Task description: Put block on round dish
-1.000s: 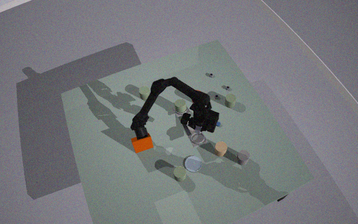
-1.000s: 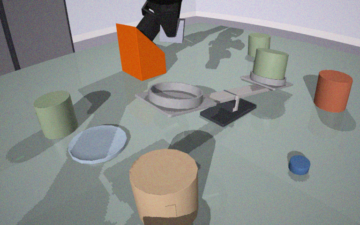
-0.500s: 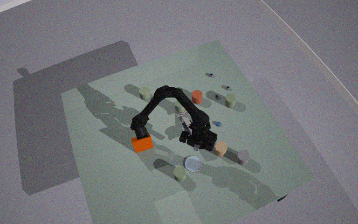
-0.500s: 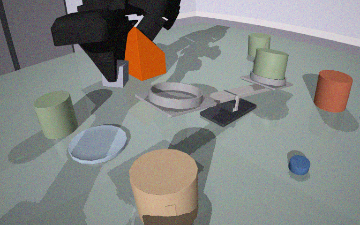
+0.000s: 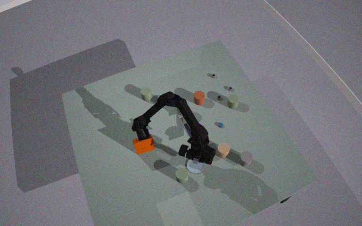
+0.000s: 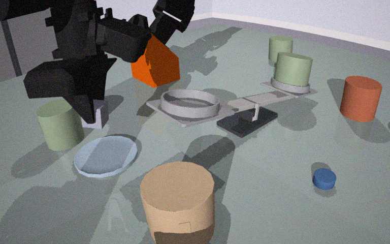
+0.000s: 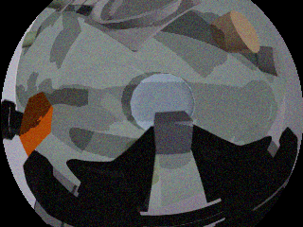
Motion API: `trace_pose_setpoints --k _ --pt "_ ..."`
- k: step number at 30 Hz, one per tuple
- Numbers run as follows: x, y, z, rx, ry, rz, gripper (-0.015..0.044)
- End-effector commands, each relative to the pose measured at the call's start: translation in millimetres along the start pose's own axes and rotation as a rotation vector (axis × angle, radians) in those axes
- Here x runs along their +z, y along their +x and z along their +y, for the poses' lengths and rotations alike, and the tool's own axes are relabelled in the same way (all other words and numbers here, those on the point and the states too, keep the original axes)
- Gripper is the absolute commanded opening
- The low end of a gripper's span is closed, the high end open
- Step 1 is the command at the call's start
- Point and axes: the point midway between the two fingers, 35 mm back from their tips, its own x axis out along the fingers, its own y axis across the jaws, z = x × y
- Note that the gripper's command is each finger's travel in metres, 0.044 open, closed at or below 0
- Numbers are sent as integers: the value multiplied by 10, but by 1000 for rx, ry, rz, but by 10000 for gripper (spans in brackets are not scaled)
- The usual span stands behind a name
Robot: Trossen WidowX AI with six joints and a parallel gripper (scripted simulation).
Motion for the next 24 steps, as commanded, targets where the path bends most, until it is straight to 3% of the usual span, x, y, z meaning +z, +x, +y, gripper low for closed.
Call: trace_pose_setpoints --k 1,24 --pt "-7 213 15 8 3 -4 0" --pt "-2 580 26 9 3 -5 0"
